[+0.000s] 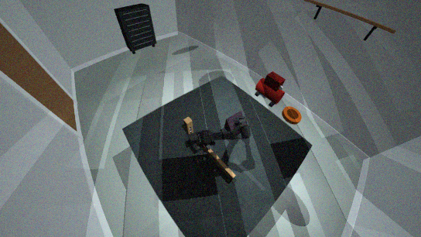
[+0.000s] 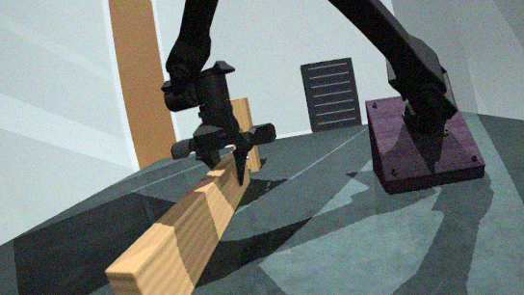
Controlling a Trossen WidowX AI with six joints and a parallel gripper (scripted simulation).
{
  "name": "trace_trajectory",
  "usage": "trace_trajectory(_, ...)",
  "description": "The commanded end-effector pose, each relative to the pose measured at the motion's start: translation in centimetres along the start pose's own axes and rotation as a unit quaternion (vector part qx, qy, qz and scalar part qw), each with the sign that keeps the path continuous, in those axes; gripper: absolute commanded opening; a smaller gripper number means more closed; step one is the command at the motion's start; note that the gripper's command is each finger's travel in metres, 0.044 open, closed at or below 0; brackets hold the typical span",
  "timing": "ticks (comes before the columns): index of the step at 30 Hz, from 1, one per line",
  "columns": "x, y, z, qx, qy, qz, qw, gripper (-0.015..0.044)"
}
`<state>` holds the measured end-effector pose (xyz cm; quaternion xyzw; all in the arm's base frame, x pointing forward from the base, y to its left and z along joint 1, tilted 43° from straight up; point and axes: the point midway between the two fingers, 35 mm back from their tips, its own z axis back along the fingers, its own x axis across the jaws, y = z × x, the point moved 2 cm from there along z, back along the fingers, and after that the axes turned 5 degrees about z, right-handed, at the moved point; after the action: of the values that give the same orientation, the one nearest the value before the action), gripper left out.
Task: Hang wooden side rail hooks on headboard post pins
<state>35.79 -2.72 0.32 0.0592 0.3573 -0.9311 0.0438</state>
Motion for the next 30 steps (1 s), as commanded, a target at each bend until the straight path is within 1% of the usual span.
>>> trace_trajectory(1,-0.52,0.09,0.01,-0.002,0.004,-0.005,1.0,0.0)
trace_trajectory(30,-0.29,0.03,0.22,-0.002,0.003,-0.005,1.0,0.0)
